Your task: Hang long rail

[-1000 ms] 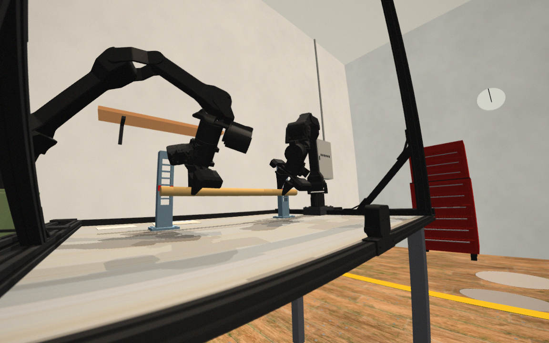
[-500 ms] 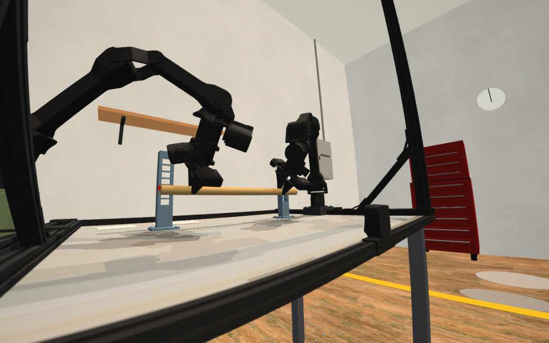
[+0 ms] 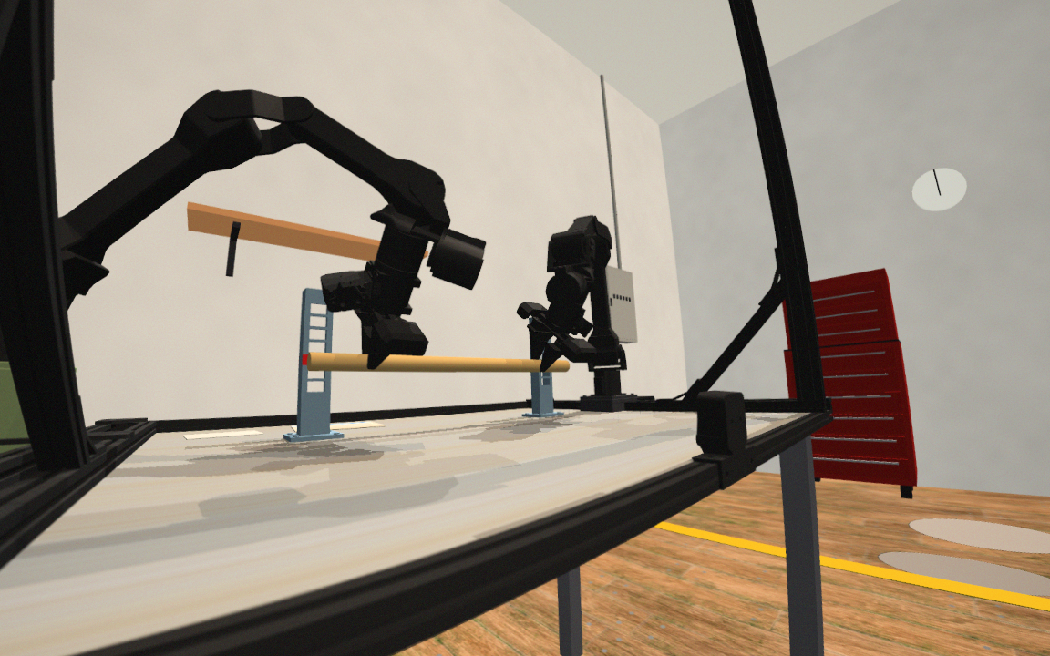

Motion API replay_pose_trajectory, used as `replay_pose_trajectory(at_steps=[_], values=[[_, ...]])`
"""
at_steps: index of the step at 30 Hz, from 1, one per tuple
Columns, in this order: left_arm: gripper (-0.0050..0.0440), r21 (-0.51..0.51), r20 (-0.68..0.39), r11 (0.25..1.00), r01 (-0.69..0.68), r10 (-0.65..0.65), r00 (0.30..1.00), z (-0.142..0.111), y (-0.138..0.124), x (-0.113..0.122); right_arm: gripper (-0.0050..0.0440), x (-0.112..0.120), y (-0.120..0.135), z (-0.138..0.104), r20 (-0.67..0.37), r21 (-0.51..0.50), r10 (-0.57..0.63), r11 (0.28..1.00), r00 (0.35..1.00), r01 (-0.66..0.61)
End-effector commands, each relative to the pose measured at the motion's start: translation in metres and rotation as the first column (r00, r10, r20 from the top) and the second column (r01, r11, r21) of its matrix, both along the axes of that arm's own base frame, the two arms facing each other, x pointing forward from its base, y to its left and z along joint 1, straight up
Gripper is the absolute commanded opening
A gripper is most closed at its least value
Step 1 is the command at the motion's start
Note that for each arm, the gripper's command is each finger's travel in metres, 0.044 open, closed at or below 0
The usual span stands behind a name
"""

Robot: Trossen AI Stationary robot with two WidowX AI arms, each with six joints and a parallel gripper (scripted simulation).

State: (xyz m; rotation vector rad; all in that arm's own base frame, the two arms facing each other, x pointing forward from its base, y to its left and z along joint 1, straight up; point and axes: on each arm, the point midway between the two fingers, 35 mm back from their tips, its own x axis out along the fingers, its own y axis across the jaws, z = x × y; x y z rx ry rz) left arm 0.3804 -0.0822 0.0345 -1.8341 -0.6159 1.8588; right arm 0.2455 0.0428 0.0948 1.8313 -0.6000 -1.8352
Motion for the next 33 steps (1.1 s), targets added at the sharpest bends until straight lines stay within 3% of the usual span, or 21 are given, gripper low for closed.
replay_pose_trajectory(at_steps=[1,33], values=[[0.0,0.007,0.002,1.0,0.003,-0.003,1.0,-0.0002,0.0004,0.0006,0.0,-0.0013,0.0,-0.0008,-0.002,0.001,-0.002,1.0,1.0,0.002],[0.0,0.008,0.002,1.0,0.003,-0.003,1.0,-0.001,0.0098,0.0007,0.0,-0.001,-0.0094,-0.0016,-0.002,0.001,-0.003,1.0,1.0,0.003]])
